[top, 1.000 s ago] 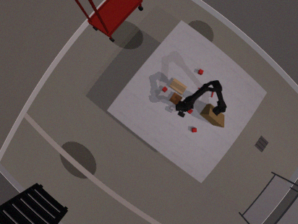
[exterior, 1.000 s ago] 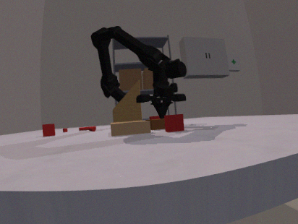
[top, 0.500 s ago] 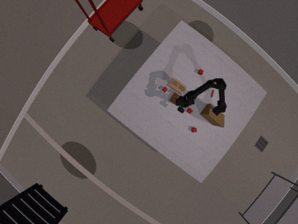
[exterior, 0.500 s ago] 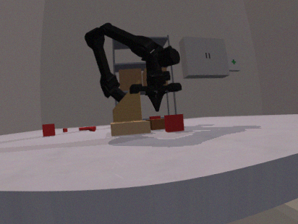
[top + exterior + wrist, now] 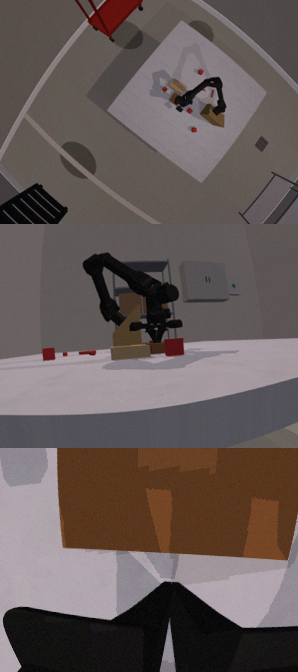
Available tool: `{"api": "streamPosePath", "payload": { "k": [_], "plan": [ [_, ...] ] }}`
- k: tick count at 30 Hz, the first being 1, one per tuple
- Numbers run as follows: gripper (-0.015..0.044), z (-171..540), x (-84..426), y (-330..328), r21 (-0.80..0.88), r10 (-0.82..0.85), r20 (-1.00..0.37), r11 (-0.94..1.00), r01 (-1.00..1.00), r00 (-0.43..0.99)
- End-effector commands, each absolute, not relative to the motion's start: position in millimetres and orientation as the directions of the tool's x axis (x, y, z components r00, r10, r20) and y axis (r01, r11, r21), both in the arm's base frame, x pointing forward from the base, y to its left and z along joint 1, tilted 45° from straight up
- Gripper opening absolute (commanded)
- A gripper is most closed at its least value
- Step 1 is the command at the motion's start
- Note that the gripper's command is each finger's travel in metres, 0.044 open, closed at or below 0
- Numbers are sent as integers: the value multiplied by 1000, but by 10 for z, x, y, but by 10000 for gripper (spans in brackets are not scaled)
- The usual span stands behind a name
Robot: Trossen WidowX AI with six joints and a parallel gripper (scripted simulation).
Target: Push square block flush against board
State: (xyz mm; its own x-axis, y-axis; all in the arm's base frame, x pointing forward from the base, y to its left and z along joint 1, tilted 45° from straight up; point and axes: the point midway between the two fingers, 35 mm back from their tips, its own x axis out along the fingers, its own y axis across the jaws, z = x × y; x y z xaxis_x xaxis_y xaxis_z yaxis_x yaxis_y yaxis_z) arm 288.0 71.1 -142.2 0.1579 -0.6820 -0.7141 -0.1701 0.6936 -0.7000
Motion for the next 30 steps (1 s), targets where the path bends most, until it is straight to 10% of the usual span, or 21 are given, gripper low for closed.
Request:
{"api": "streamPosePath", "payload": {
  "k": [1, 30],
  "plan": [
    [0, -1434, 2896, 705, -704, -685, -711, 689, -175, 163],
    [0, -1437, 3141, 772, -703, -684, -711, 689, -174, 164]
  ]
}}
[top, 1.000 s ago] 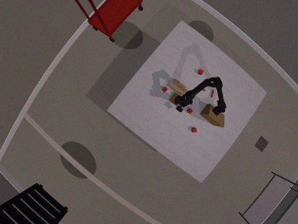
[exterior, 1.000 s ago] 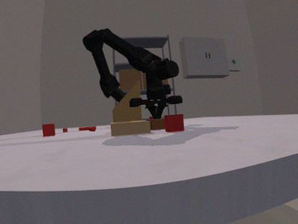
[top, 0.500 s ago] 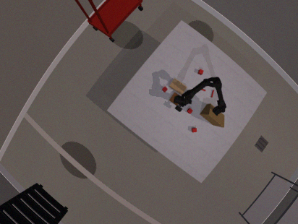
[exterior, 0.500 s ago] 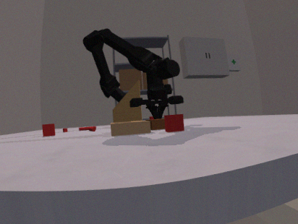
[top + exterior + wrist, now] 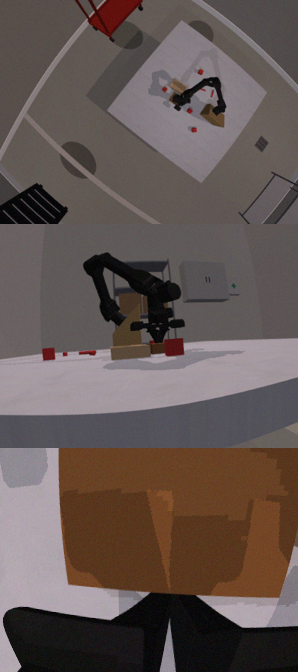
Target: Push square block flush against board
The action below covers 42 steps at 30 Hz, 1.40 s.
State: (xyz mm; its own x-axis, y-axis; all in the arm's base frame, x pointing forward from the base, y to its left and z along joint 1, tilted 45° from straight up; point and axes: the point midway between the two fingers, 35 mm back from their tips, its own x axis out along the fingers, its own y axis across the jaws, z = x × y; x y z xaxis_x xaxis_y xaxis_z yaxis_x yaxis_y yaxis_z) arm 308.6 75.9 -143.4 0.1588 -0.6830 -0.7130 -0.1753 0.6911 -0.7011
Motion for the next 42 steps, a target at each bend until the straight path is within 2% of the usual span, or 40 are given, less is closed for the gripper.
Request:
{"api": "streamPosePath", "payload": {
  "k": [1, 22, 42],
  "plan": [
    [0, -1437, 3150, 774, -703, -684, -711, 689, -174, 164],
    [0, -1432, 3327, 812, -704, -684, -711, 689, -173, 165],
    [0, -1442, 3057, 755, -703, -684, -711, 689, -175, 164]
  ]
}}
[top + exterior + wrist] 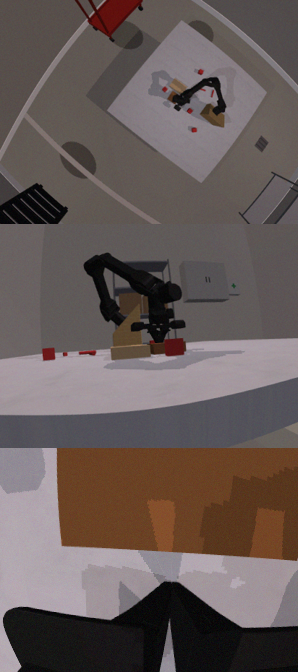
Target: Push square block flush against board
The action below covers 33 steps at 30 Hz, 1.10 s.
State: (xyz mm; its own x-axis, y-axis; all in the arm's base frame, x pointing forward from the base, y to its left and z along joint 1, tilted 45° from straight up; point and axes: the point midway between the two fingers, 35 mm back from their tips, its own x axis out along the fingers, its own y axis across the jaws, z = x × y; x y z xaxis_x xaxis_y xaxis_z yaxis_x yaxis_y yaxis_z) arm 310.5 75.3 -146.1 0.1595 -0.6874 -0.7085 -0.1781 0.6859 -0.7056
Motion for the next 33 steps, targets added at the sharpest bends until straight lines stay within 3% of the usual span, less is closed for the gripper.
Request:
{"api": "streamPosePath", "payload": {
  "k": [1, 15, 26, 33],
  "plan": [
    [0, -1442, 3041, 751, -703, -684, -711, 689, -175, 164],
    [0, -1439, 2832, 693, -703, -684, -711, 689, -175, 163],
    [0, -1048, 2781, 1090, -701, -682, -713, 691, -176, 162],
    [0, -1138, 2919, 1187, -689, -682, -711, 628, -362, 170]
  ]
}}
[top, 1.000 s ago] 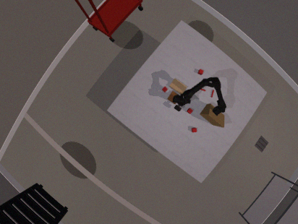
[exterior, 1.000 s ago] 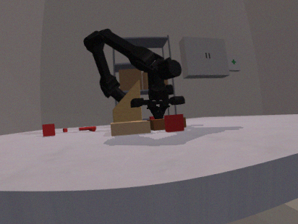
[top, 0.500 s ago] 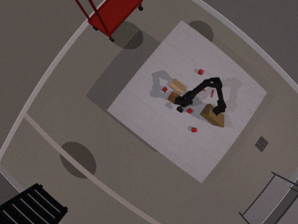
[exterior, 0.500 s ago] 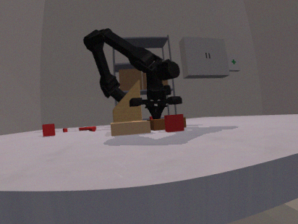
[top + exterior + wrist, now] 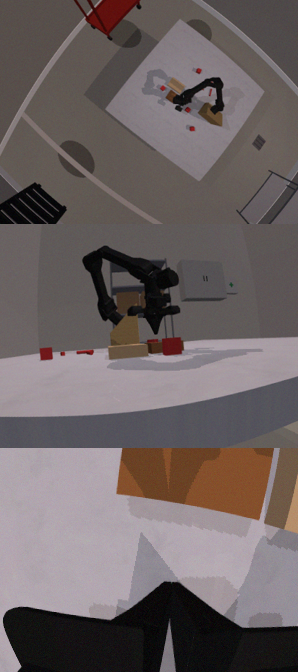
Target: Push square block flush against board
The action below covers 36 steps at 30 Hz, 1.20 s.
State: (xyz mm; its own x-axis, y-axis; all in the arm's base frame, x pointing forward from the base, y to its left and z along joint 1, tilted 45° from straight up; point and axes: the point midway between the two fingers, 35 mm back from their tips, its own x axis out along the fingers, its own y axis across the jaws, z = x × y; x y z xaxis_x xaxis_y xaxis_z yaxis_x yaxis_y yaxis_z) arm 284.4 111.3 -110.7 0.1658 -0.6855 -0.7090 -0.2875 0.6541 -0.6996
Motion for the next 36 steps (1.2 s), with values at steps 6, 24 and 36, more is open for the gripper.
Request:
{"api": "streamPosePath", "payload": {
  "k": [6, 24, 36],
  "plan": [
    [0, -1199, 3055, 1310, -644, -681, -712, 538, -544, 170],
    [0, -1390, 3407, 1639, -359, -679, -715, 148, -922, 169],
    [0, -1519, 3594, 1820, -85, -677, -716, -154, -984, 168]
  ]
}}
